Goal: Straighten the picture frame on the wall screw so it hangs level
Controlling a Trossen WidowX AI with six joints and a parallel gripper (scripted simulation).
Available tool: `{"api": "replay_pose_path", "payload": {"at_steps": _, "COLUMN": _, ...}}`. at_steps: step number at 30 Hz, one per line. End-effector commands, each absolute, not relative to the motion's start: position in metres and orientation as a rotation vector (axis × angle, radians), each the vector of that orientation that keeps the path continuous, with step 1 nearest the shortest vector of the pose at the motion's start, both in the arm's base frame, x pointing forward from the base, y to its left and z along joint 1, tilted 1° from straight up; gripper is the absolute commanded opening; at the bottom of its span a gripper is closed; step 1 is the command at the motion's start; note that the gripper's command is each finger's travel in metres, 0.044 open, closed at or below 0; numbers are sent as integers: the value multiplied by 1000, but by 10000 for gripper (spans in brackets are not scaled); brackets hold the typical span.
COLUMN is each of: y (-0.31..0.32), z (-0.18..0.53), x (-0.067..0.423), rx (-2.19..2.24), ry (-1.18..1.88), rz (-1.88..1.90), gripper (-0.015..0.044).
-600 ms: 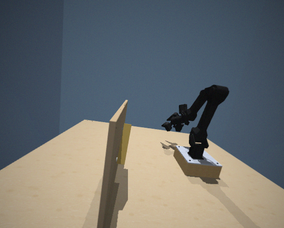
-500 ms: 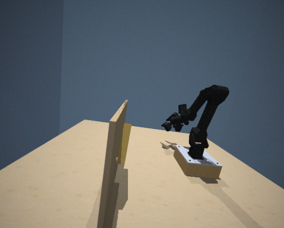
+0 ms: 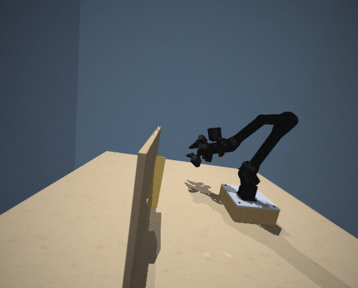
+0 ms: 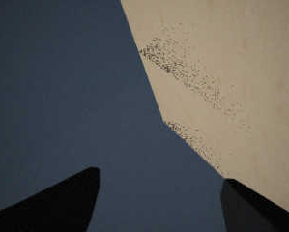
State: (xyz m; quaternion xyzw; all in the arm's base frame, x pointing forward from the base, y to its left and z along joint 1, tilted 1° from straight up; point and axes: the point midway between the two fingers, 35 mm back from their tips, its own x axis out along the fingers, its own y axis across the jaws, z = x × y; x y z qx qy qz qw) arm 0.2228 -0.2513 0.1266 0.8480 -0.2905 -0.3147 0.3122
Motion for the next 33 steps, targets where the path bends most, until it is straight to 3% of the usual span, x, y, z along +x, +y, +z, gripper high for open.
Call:
{"api": "replay_pose_path", "payload": {"at_steps": 1, "y": -211, "z": 134, "x": 253, "rx": 2168, "ry": -663, "rz": -766, "gripper": 260}}
{"api": "replay_pose_path", "payload": {"at_steps": 16, "y": -52, "z": 166, "x": 297, "rx": 2017, "ry": -393, "rz": -452, "gripper": 260}}
{"api": "replay_pose_path", "payload": {"at_steps": 33, "y": 92, "z": 193, "x": 232, "rx": 1993, "ry": -147, "rz": -100, "gripper": 260}}
